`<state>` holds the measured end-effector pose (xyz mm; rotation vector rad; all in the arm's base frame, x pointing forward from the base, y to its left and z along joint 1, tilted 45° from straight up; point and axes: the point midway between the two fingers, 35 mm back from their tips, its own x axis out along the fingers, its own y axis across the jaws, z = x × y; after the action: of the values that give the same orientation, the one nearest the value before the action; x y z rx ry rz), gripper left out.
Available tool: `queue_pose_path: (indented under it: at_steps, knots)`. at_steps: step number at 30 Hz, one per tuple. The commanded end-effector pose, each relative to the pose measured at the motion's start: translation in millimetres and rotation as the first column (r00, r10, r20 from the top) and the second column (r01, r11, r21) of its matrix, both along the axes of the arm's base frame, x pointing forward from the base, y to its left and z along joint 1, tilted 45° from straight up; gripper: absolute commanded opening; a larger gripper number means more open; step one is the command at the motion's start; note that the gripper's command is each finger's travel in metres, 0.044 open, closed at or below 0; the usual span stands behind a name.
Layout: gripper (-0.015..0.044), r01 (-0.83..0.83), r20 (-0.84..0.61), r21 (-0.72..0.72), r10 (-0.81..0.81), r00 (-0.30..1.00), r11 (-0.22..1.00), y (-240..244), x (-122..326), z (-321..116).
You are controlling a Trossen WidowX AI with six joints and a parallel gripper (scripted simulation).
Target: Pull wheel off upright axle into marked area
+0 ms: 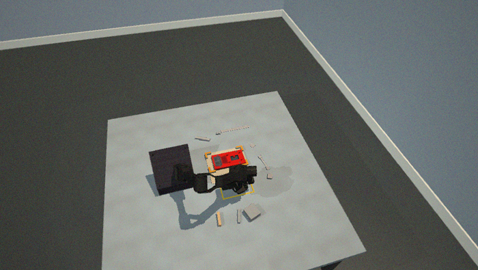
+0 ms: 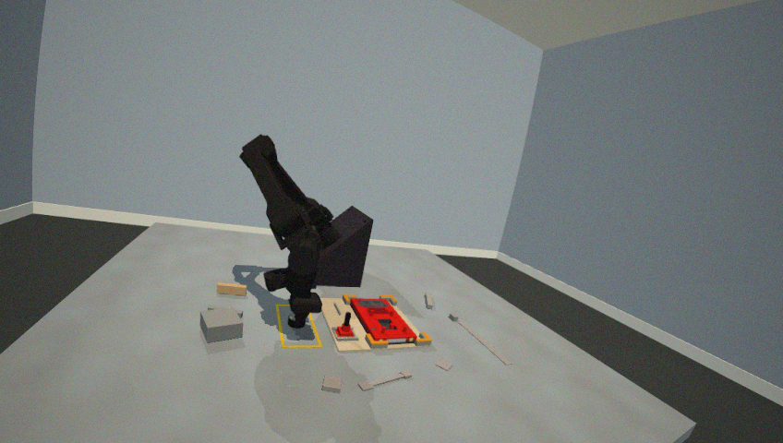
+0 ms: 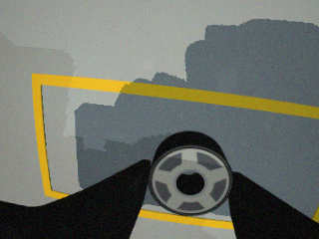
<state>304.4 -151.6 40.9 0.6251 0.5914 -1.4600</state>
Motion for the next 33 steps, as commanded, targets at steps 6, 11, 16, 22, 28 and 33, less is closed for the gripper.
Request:
queue_pose_path:
  at_steps: [6,11,16,22,28,33]
  knots:
    - [0.0289,0.001,0.000,0.000,-0.001,1.000,1.000,1.8,0.0,1.8]
    - [0.0300,-0.002,0.003,0.005,0.002,1.000,1.000,30.0,0.1,28.6]
    - [0.0300,-0.004,0.003,0.004,0.004,1.000,1.000,42.8,-1.8,42.0]
    - [0.0440,-0.014,-0.006,0.023,0.014,1.000,1.000,69.0,-31.9,37.9]
    - [0.0440,-0.004,-0.004,0.009,0.004,1.000,1.000,100.7,-82.4,44.1]
    - [0.0440,-0.004,-0.003,0.008,0.004,1.000,1.000,101.5,-84.1,44.3]
